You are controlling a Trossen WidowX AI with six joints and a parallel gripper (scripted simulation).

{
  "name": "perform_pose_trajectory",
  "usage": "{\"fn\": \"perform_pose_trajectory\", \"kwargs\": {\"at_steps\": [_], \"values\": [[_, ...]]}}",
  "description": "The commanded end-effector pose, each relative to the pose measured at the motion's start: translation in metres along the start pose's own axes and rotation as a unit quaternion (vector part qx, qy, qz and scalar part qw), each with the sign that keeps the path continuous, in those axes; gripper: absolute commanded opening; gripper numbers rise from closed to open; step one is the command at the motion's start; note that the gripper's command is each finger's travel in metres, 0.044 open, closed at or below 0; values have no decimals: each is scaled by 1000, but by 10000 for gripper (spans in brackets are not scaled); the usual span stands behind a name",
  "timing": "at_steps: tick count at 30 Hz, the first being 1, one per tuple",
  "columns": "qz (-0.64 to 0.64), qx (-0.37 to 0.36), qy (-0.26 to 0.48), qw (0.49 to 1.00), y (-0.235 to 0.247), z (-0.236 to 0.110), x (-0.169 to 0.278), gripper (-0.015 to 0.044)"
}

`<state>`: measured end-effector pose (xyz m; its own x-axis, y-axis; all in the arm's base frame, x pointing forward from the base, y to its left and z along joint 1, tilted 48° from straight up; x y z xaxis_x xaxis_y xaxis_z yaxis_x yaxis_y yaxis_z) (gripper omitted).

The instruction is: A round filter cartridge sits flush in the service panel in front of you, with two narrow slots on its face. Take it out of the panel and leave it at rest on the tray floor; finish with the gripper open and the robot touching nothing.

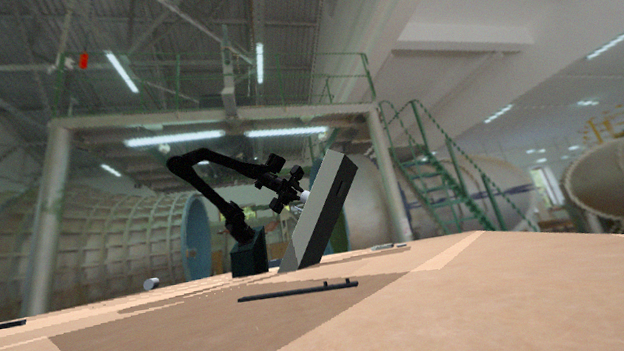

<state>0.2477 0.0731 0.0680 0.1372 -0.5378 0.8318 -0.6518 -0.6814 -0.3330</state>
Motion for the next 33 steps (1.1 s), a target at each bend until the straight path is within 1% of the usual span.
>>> {"fn": "perform_pose_trajectory", "kwargs": {"at_steps": [1, 31, 33], "values": [[1, 1, 0, 1000, -1, 0, 0, 99], [1, 1, 0, 1000, -1, 0, 0, 99], [0, -9, -4, 1000, -1, 1, -1, 99]]}}
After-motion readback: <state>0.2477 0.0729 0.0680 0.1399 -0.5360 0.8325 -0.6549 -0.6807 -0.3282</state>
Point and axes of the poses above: the point midway between the two fingers, 35 mm back from their tips, its own z axis out along the fingers, its own y axis across the jaws, x = y × z, the point moved 1 cm from there along -z, back along the fingers, and after that the axes turned 4 degrees about z, right-handed, at the moved point
